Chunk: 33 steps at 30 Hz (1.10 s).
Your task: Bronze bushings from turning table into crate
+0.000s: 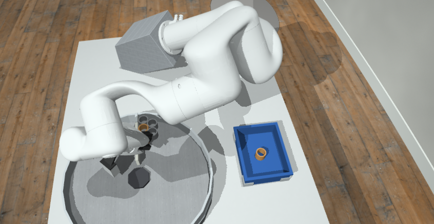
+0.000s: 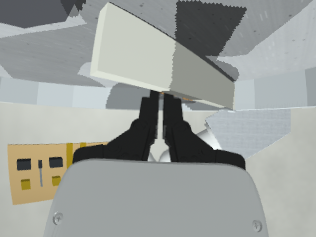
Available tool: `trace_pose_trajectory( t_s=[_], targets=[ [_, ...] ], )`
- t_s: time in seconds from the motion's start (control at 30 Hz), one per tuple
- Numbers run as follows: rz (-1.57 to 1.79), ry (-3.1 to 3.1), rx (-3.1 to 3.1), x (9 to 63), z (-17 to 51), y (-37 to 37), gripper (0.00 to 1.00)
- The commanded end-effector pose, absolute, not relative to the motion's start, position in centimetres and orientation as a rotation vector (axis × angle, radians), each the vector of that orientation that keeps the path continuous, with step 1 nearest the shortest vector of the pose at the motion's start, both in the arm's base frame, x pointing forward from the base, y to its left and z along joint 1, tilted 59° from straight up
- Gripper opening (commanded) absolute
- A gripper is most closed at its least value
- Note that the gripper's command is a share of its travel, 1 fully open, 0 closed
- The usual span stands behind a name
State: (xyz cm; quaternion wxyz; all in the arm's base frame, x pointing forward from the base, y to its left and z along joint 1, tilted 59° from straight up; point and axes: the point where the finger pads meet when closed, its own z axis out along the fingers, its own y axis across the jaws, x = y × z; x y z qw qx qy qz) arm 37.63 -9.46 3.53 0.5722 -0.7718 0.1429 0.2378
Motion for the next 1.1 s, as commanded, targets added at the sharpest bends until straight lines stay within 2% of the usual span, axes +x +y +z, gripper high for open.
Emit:
trace_pose_trajectory(
  t_s=[0.0,0.67,1.07],
  targets=[
    [0.554,0.339,-1.813,37.6,3.5,-9.7,0.00],
    [0.554,0.339,-1.813,37.6,3.6,-9.8,0.00],
    [0.554,0.339,-1.813,36.2,5.4,-12.4,0.00]
  ],
)
